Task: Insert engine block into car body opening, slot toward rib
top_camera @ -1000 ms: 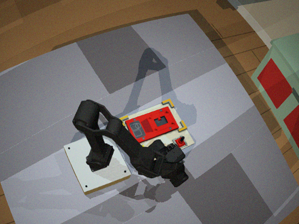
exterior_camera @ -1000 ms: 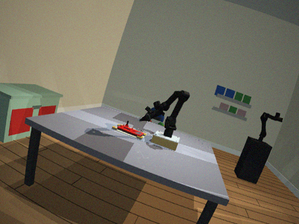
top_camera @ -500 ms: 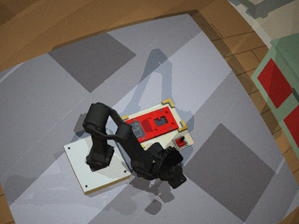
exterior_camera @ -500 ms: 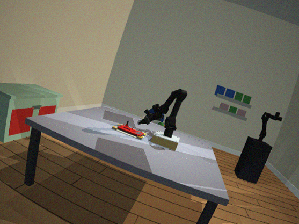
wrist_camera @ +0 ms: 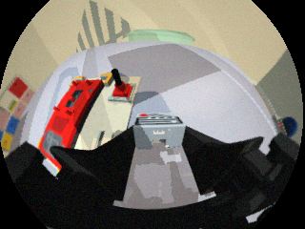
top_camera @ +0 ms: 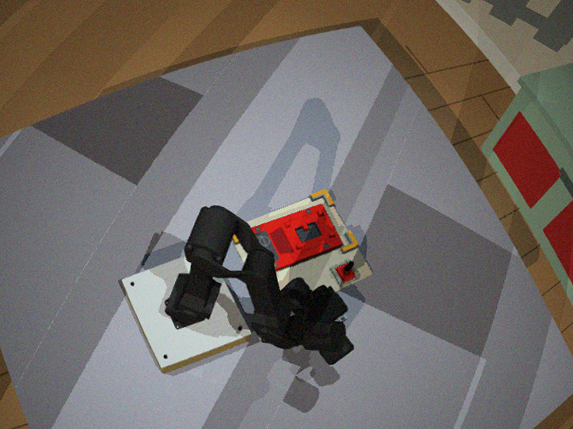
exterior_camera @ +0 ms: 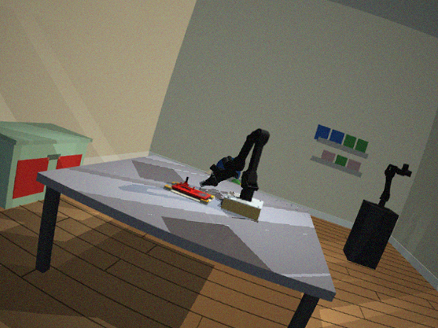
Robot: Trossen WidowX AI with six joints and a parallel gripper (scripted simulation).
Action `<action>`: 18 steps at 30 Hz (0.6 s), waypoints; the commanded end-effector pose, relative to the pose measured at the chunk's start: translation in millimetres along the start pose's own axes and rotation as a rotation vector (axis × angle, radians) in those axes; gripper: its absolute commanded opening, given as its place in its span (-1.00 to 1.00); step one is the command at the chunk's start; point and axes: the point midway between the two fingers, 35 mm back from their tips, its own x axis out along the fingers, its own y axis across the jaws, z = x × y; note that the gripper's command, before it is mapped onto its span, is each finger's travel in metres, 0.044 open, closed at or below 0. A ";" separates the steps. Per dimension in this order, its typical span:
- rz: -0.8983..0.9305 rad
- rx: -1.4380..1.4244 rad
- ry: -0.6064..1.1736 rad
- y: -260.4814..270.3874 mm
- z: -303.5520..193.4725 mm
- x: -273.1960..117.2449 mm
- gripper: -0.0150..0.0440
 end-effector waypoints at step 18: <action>0.004 -0.005 -0.012 0.6 -14.1 13.4 -0.05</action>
